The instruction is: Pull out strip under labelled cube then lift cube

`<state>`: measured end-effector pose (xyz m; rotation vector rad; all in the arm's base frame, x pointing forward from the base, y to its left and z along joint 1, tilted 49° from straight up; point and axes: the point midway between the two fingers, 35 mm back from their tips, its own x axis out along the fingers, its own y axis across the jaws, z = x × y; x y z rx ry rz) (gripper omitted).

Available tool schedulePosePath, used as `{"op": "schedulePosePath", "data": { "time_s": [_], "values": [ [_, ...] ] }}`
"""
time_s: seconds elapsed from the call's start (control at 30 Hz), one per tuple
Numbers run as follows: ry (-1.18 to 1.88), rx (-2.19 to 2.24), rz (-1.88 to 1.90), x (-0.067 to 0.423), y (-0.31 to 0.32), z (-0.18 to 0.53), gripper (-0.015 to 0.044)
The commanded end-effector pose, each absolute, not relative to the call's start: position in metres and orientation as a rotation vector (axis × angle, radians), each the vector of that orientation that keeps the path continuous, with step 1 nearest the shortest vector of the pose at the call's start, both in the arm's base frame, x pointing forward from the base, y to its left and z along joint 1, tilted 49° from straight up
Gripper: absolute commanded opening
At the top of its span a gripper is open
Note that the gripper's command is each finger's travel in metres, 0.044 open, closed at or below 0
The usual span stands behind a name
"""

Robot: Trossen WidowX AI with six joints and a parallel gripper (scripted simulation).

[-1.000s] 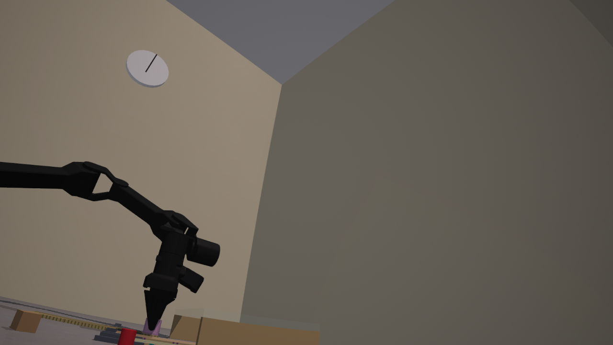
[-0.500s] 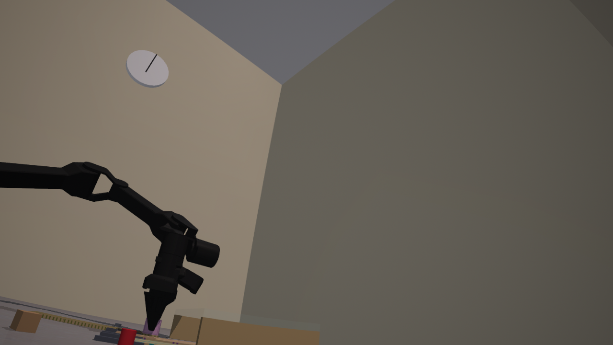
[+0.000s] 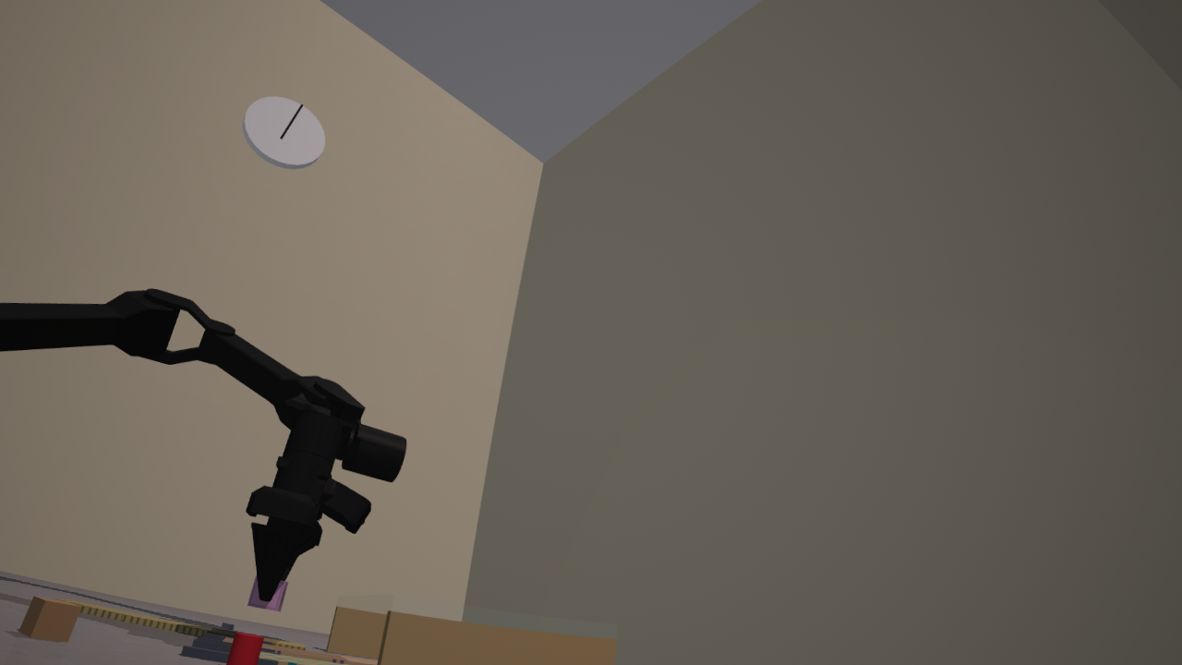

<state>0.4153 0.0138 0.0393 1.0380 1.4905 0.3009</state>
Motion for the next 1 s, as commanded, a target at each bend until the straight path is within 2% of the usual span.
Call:
{"op": "schedulePosePath", "data": {
  "time_s": [0.0, 0.23, 0.97],
  "values": [
    [1.493, 1.034, 0.302, 0.399, 0.008, 0.043, 0.0000],
    [1.493, 1.035, 0.302, 0.388, 0.006, 0.044, 0.0000],
    [1.497, 1.037, 0.300, 0.308, 0.008, 0.030, 0.0000]
  ]
}}
